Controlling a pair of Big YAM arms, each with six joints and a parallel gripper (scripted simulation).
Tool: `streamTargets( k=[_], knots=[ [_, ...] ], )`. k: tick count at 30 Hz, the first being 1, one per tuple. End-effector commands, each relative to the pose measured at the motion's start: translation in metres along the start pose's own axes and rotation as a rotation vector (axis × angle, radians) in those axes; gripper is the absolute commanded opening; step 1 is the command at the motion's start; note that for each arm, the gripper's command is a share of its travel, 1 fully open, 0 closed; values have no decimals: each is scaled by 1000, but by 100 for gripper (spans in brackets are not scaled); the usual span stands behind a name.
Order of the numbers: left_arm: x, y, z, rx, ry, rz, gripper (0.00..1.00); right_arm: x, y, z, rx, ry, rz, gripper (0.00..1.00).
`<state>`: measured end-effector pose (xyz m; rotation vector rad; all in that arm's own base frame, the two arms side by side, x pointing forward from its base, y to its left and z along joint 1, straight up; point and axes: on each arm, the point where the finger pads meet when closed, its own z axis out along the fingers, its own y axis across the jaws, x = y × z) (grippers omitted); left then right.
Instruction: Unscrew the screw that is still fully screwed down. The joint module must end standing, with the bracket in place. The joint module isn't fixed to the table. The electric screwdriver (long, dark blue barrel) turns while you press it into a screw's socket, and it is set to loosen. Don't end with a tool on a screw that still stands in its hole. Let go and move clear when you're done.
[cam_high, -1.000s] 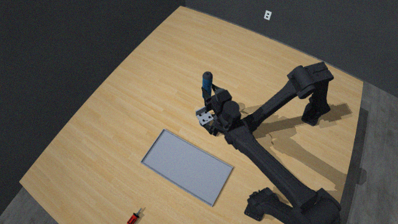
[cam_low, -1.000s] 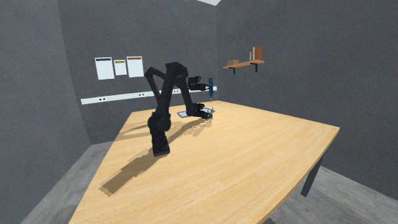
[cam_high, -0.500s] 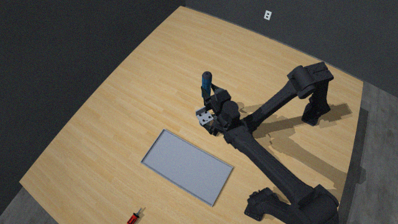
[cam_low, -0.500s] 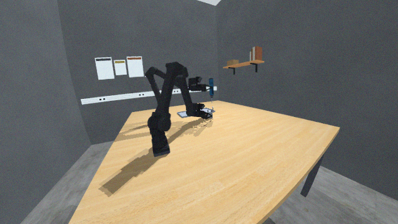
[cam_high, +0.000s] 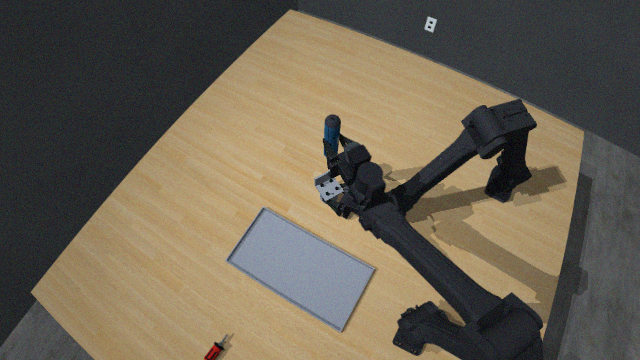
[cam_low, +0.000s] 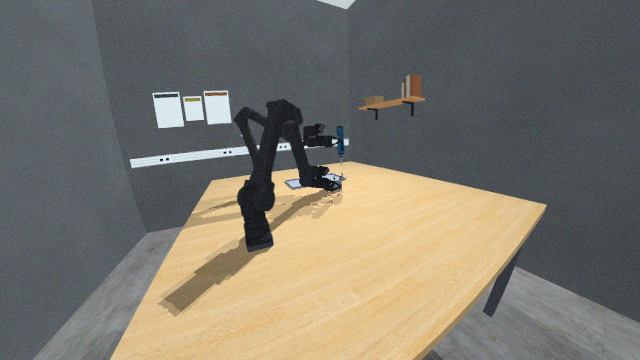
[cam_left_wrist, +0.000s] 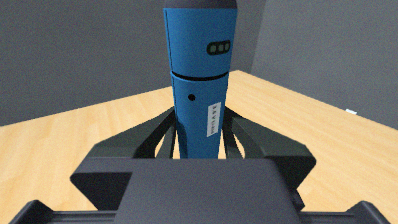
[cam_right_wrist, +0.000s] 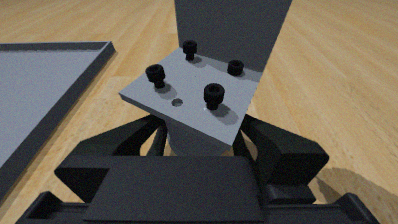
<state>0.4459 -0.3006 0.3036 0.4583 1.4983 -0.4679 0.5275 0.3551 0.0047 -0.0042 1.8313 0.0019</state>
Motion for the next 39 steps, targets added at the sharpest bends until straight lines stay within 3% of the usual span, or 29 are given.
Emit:
streamTargets(
  k=[1, 5, 10, 13, 16, 21, 28, 39],
  knots=[
    [-21, -4, 0, 9, -72, -8, 42, -2, 8, 9, -4, -9, 11, 59],
    [-39, -4, 5, 9, -105, -8, 42, -2, 8, 9, -4, -9, 11, 59],
    [-18, -4, -3, 10, -69, -10, 42, -2, 8, 9, -4, -9, 11, 59],
    [-28, -4, 0, 10, -86, -12, 42, -2, 8, 9, -4, -9, 11, 59],
    [-14, -4, -5, 9, -62, -14, 42, -2, 8, 9, -4, -9, 11, 59],
    [-34, -4, 1, 9, -98, -15, 42, -2, 8, 9, -4, -9, 11, 59],
    [-19, -4, -4, 9, -70, -15, 42, -2, 8, 9, -4, -9, 11, 59],
    [-22, -4, -4, 9, -75, -16, 42, -2, 8, 9, -4, -9, 11, 59]
  ],
)
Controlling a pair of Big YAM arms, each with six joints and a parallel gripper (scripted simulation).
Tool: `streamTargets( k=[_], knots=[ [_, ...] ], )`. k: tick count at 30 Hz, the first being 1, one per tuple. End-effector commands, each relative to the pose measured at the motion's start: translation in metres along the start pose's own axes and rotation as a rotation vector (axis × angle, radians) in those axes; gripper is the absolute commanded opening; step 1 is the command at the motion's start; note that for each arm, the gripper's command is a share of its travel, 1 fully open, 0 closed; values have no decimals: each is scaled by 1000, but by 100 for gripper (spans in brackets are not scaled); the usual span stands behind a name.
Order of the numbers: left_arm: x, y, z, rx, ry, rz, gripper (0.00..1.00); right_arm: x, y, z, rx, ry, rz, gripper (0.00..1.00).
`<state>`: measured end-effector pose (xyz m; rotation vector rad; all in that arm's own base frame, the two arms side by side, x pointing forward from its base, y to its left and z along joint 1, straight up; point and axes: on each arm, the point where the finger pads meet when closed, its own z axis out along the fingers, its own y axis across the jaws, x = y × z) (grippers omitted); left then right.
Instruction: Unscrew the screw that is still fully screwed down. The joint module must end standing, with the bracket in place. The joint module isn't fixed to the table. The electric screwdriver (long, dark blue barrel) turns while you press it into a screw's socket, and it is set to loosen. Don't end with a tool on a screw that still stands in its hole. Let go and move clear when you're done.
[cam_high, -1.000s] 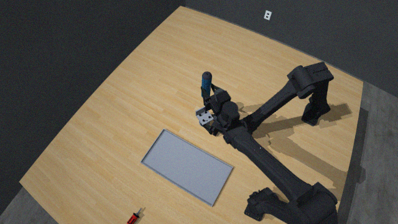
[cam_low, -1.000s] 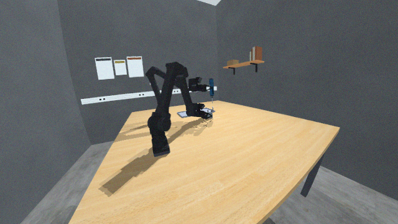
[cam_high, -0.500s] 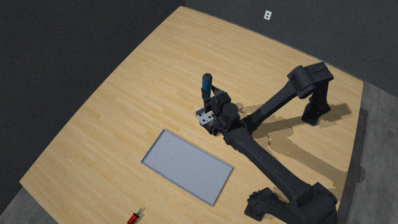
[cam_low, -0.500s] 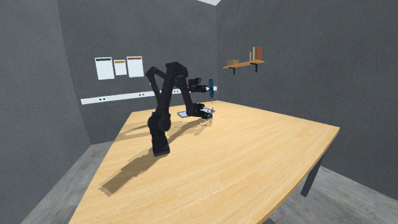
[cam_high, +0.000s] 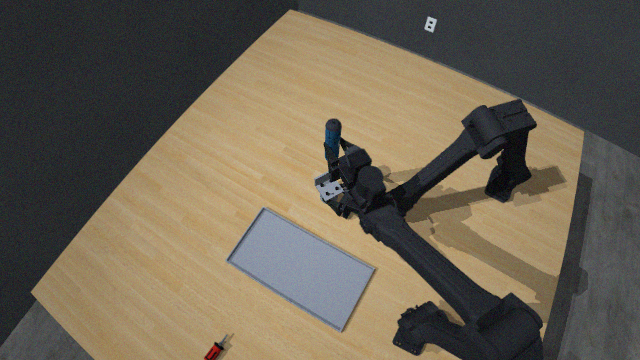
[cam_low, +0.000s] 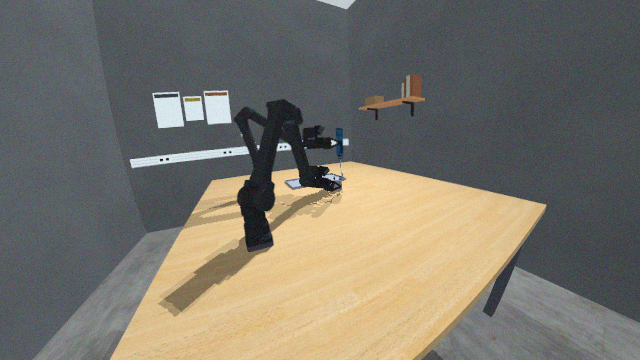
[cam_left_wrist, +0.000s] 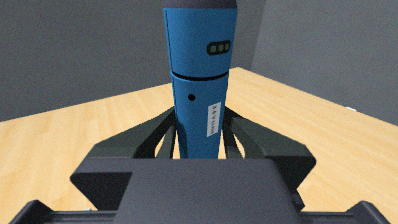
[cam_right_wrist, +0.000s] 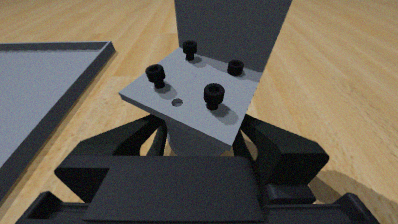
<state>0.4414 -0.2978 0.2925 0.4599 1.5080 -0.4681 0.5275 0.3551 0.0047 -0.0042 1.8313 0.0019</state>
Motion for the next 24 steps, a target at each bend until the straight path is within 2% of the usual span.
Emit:
streamTargets(
  k=[1, 6, 9, 13, 16, 24],
  knots=[
    [-33, -4, 1, 8, -85, -14, 42, -2, 8, 9, -4, -9, 11, 59],
    [-26, -4, -2, 8, -72, -15, 42, -2, 8, 9, -4, -9, 11, 59],
    [-33, -4, 0, 8, -84, -15, 42, -2, 8, 9, -4, -9, 11, 59],
    [-24, -4, -3, 8, -68, -15, 42, -2, 8, 9, -4, -9, 11, 59],
    [-35, -4, 1, 8, -89, -15, 42, -2, 8, 9, -4, -9, 11, 59],
    [-32, -4, -1, 7, -80, -16, 42, -2, 8, 9, -4, -9, 11, 59]
  ],
)
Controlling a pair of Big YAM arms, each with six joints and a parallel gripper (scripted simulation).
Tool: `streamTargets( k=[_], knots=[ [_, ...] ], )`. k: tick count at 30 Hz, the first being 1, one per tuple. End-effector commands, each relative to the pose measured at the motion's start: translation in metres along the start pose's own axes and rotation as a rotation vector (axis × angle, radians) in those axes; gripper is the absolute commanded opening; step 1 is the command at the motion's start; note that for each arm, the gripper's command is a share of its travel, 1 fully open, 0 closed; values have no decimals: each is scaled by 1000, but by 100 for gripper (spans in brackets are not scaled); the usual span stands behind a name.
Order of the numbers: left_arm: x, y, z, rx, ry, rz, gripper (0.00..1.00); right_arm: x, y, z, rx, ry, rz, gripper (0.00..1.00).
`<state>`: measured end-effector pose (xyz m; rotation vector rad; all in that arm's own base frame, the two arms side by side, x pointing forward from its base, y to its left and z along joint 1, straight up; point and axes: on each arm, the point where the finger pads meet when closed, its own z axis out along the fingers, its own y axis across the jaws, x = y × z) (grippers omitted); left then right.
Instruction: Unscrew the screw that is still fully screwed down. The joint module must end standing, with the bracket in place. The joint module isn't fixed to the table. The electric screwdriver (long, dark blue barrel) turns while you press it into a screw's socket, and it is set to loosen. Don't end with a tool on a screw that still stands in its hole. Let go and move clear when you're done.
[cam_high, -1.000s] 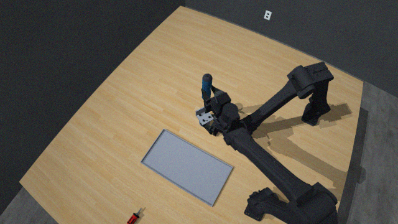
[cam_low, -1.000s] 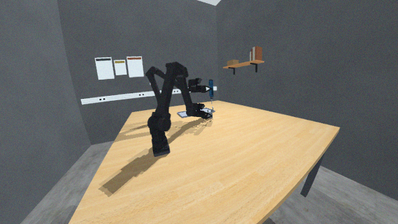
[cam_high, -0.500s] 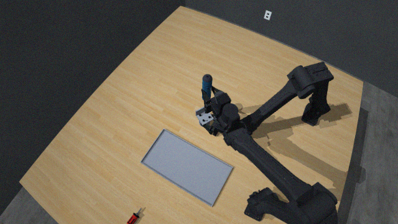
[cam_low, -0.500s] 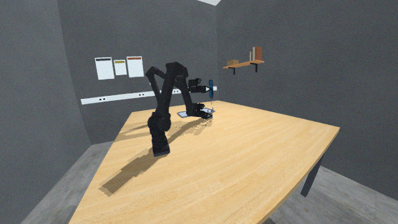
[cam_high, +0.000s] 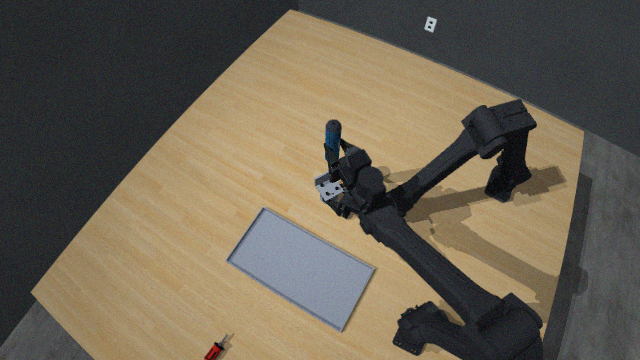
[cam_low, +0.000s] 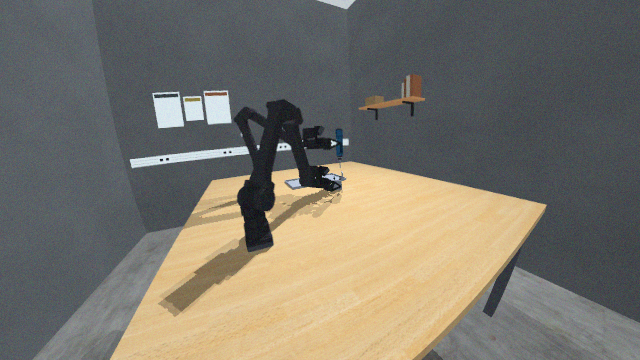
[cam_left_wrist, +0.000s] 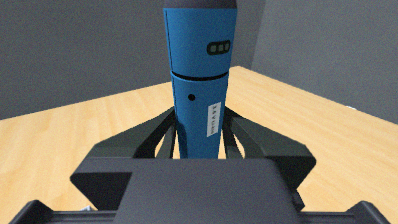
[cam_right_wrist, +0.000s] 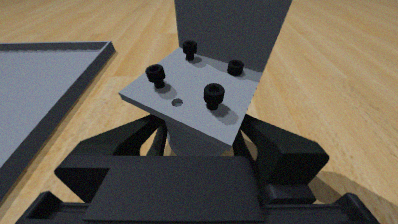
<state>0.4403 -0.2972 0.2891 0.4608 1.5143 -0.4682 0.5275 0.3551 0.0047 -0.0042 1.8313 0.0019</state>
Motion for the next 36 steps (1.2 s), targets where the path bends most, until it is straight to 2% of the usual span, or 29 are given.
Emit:
streamTargets(
  k=[1, 12, 14, 15, 16, 19, 21, 22, 24, 27, 36],
  knots=[
    [-33, -4, 0, 7, -83, -14, 42, -2, 8, 9, -4, -9, 11, 59],
    [-35, -4, 1, 7, -87, -14, 42, -2, 8, 9, -4, -9, 11, 59],
    [-6, -3, 0, 7, -37, -14, 42, -2, 8, 9, -4, -9, 11, 59],
    [-4, -3, 2, 7, -36, -14, 42, -2, 8, 9, -4, -9, 11, 59],
    [-11, -3, 5, 7, -50, -14, 42, -2, 8, 9, -4, -9, 11, 59],
    [-5, -3, -1, 7, -47, -14, 42, -2, 8, 9, -4, -9, 11, 59],
    [-19, -3, 5, 7, -79, -14, 42, -2, 8, 9, -4, -9, 11, 59],
    [-19, -3, 10, 7, -79, -14, 42, -2, 8, 9, -4, -9, 11, 59],
    [2, -3, 4, 7, -45, -14, 42, -2, 8, 9, -4, -9, 11, 59],
    [-18, -3, 1, 8, -85, -14, 42, -2, 8, 9, -4, -9, 11, 59],
    [-3, -3, 4, 7, -58, -14, 42, -2, 8, 9, -4, -9, 11, 59]
  ],
)
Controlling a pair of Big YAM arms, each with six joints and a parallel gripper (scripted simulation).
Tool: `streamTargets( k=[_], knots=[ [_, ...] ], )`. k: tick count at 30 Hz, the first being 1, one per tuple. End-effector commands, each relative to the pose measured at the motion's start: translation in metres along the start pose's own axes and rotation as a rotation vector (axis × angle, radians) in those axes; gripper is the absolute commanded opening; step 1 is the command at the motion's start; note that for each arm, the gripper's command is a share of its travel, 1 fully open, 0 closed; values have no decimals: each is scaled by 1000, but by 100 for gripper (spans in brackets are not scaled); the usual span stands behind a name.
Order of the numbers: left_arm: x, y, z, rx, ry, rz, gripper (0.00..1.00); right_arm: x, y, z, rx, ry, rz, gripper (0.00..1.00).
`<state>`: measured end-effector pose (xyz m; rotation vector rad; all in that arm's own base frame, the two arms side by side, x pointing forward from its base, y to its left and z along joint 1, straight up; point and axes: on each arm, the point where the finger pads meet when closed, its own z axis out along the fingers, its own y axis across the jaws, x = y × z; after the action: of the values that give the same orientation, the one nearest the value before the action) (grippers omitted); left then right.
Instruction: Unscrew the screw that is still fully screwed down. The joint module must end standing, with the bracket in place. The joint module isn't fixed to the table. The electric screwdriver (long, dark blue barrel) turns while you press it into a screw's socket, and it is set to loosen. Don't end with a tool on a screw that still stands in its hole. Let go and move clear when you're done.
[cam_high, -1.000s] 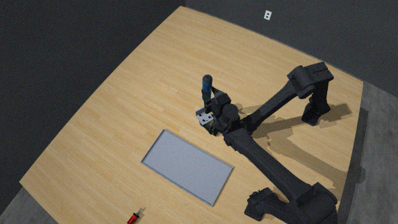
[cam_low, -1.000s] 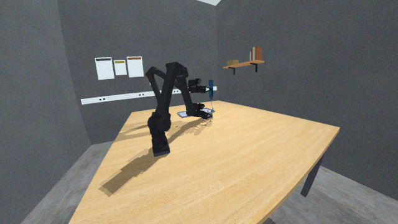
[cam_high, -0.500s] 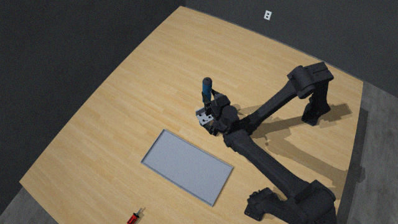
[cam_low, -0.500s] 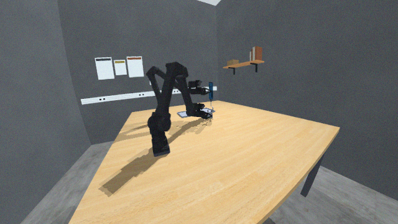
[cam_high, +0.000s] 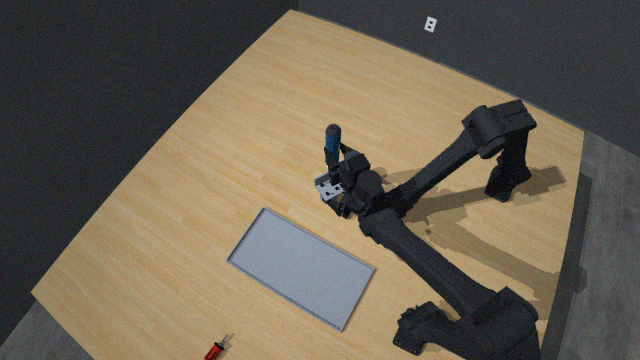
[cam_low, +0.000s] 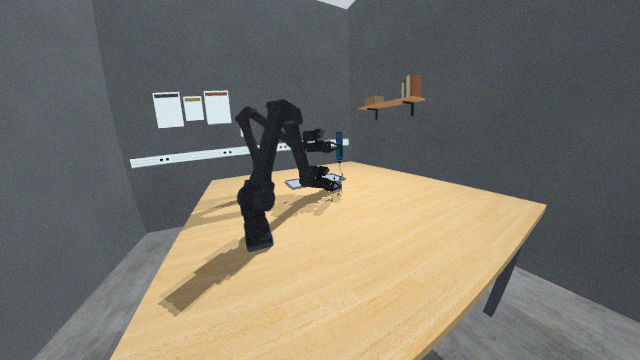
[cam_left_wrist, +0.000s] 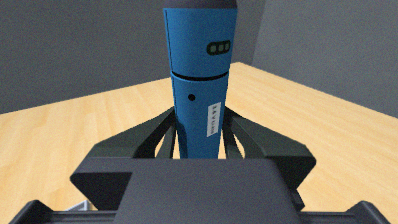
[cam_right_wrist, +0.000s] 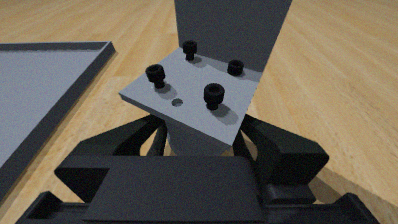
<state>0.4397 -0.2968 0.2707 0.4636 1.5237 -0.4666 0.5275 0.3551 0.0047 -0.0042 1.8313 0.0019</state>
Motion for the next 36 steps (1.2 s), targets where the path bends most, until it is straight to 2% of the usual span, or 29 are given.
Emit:
streamTargets(
  k=[1, 10, 12, 17, 22, 24, 27, 32, 36],
  knots=[
    [-20, -3, 4, 7, -66, -14, 42, -2, 8, 9, -4, -9, 11, 59],
    [-27, -3, 4, 8, -82, -14, 42, -2, 8, 9, -4, -9, 11, 59],
    [-7, -3, 3, 7, -47, -14, 42, -2, 8, 9, -4, -9, 11, 59],
    [-19, -3, 1, 8, -78, -14, 42, -2, 8, 9, -4, -9, 11, 59],
    [4, -3, 1, 7, -43, -14, 42, -2, 8, 9, -4, -9, 11, 59],
    [-24, -3, 4, 8, -97, -14, 42, -2, 8, 9, -4, -9, 11, 59],
    [-31, -3, 6, 8, -109, -14, 42, -2, 8, 9, -4, -9, 11, 59],
    [4, -3, 2, 7, -49, -14, 42, -2, 8, 9, -4, -9, 11, 59],
    [-10, -3, 5, 8, -80, -14, 42, -2, 8, 9, -4, -9, 11, 59]
  ],
)
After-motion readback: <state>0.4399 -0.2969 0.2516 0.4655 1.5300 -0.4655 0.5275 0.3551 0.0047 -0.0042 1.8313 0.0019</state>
